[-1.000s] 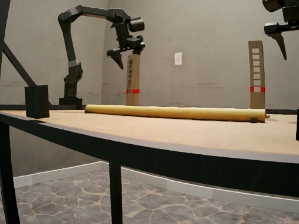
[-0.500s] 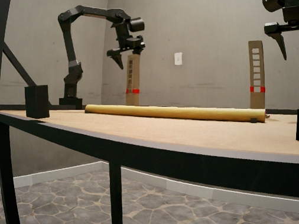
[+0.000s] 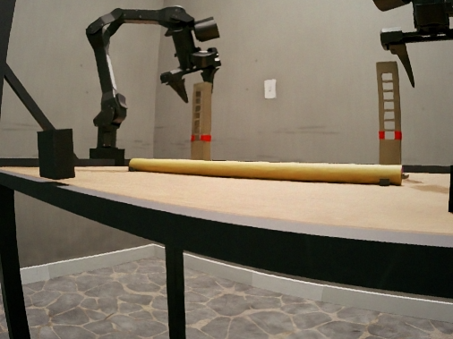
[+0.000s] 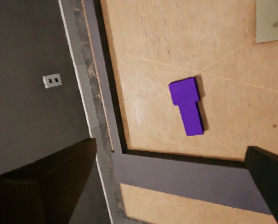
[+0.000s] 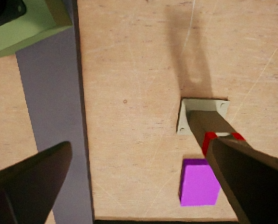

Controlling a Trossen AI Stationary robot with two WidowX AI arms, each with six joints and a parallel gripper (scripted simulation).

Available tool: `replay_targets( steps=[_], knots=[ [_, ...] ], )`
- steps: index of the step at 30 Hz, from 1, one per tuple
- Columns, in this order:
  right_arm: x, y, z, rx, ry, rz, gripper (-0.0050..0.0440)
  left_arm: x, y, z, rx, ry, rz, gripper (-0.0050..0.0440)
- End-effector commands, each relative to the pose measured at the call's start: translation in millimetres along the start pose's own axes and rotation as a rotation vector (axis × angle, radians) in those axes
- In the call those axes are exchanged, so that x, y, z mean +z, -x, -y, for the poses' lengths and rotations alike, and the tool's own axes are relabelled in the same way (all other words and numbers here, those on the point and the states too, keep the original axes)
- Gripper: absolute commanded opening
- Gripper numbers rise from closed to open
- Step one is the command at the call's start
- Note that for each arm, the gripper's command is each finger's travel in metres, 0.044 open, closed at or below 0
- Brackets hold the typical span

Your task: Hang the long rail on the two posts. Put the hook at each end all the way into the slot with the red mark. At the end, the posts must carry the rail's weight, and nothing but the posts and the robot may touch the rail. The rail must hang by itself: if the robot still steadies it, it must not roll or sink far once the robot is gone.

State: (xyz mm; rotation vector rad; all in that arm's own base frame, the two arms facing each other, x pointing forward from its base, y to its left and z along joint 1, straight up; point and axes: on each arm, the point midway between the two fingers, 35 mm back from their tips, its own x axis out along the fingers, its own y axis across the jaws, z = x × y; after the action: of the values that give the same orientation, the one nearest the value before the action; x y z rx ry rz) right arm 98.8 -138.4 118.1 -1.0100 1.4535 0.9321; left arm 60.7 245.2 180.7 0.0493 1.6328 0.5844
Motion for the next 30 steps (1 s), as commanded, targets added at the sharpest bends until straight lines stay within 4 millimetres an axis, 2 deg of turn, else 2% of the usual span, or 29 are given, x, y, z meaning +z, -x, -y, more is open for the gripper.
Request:
replay_targets(
  steps=[1, 7, 11, 13, 15, 23, 30],
  knots=[
    [-0.1, 3.0, 16.3, 0.029, -0.004, -0.054, 0.044, 20.1, 9.7, 19.3, 0.037, 0.021, 0.005, 0.044],
    [2.4, -3.2, 30.5, 0.127, -0.046, -0.162, 0.044, 49.5, 26.7, 53.7, 0.101, 0.042, 0.051, 0.044],
    [4.3, -6.9, 40.9, 0.173, -0.073, -0.257, 0.044, 81.7, 60.8, 65.0, 0.162, 0.093, 0.222, 0.044],
    [5.3, -8.5, 45.8, 0.191, -0.084, -0.309, 0.044, 90.5, 68.3, 75.8, 0.173, 0.098, 0.258, 0.044],
    [5.3, -8.5, 45.8, 0.191, -0.084, -0.309, 0.044, 90.5, 68.3, 75.8, 0.173, 0.098, 0.258, 0.044],
    [13.4, -12.6, 71.4, 0.204, -0.115, -0.6, 0.044, 90.5, 71.1, 123.7, 0.206, 0.119, 0.272, 0.044],
    [24.8, -12.2, 92.1, 0.134, -0.11, -0.809, 0.044, 87.3, 72.8, 138.2, 0.227, 0.131, 0.282, 0.044]
  ],
)
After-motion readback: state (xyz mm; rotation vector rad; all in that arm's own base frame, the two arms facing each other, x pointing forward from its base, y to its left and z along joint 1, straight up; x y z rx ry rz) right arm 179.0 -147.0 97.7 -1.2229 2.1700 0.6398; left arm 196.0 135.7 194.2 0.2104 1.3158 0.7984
